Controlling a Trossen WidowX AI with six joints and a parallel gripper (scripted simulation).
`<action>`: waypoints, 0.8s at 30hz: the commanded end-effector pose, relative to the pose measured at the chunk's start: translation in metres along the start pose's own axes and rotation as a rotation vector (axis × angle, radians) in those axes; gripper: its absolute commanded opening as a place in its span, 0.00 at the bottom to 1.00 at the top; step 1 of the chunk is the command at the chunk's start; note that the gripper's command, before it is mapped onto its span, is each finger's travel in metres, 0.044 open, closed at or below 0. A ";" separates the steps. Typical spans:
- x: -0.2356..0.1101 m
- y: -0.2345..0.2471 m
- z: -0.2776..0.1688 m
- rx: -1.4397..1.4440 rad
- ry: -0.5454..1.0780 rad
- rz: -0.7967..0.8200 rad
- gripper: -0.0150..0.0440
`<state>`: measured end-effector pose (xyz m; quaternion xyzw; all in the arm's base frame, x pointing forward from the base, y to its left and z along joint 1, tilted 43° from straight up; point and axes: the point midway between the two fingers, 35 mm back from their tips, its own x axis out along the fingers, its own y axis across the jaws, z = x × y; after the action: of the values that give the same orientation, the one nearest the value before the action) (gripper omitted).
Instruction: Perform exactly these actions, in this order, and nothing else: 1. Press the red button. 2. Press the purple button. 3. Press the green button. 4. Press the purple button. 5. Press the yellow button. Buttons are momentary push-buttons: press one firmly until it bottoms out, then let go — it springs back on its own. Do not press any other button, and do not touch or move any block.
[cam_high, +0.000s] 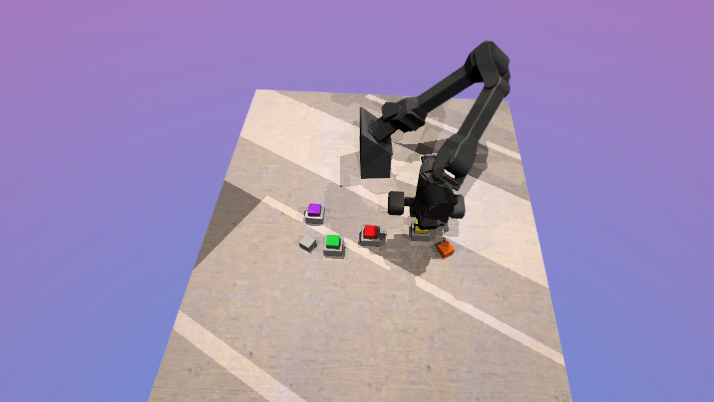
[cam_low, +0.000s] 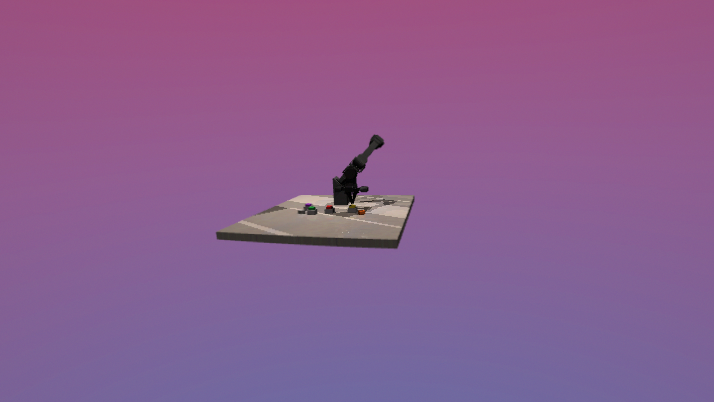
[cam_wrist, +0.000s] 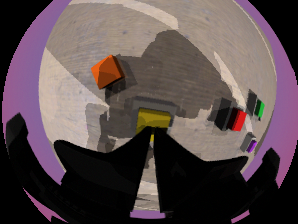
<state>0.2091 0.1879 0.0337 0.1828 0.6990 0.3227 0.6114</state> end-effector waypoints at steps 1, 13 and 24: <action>0.006 0.000 -0.002 0.007 0.004 0.002 0.29; 0.017 0.000 -0.002 0.007 0.005 0.003 0.29; 0.017 0.000 -0.002 0.007 0.005 0.003 0.29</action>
<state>0.2045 0.1983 0.0220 0.1839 0.6997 0.3237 0.6098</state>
